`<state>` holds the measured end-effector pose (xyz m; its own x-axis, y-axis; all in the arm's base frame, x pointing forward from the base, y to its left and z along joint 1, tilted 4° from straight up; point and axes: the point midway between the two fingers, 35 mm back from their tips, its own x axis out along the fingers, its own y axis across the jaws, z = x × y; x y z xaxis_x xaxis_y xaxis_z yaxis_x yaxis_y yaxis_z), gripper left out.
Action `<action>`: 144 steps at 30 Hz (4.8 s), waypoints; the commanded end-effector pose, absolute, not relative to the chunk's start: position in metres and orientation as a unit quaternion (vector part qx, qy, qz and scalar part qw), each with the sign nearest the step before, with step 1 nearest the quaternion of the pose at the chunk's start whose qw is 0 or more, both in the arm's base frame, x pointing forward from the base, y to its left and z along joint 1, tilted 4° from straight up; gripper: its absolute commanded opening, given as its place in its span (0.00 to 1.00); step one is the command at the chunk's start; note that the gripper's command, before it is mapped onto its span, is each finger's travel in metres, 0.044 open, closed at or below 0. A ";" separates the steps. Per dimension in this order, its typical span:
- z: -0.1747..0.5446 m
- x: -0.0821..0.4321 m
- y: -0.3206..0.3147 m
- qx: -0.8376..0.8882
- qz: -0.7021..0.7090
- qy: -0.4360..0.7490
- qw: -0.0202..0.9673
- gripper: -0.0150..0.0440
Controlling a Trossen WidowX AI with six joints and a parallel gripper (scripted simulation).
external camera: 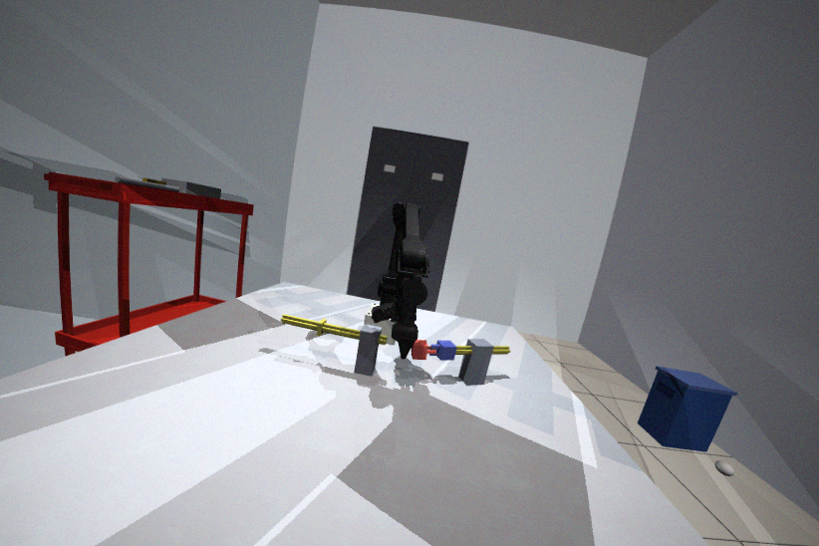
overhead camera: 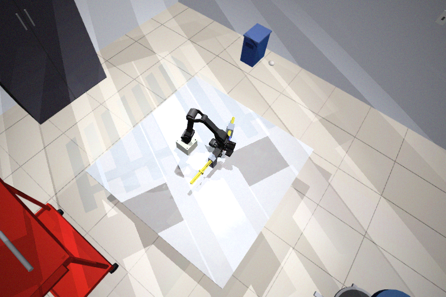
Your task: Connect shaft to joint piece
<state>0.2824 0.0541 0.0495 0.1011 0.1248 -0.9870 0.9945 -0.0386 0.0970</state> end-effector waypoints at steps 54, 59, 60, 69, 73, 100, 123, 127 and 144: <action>0.020 0.286 0.091 0.564 -0.450 0.497 0.482 0.56; 0.020 0.286 0.091 0.564 -0.450 0.497 0.482 0.56; 0.020 0.286 0.091 0.564 -0.450 0.497 0.482 0.56; 0.020 0.286 0.091 0.564 -0.450 0.497 0.482 0.56; 0.020 0.286 0.091 0.564 -0.450 0.497 0.482 0.56; 0.020 0.286 0.091 0.564 -0.450 0.497 0.482 0.56; 0.020 0.286 0.091 0.564 -0.450 0.497 0.482 0.56; 0.020 0.286 0.091 0.564 -0.450 0.497 0.482 0.56; 0.020 0.286 0.091 0.563 -0.449 0.498 0.483 0.50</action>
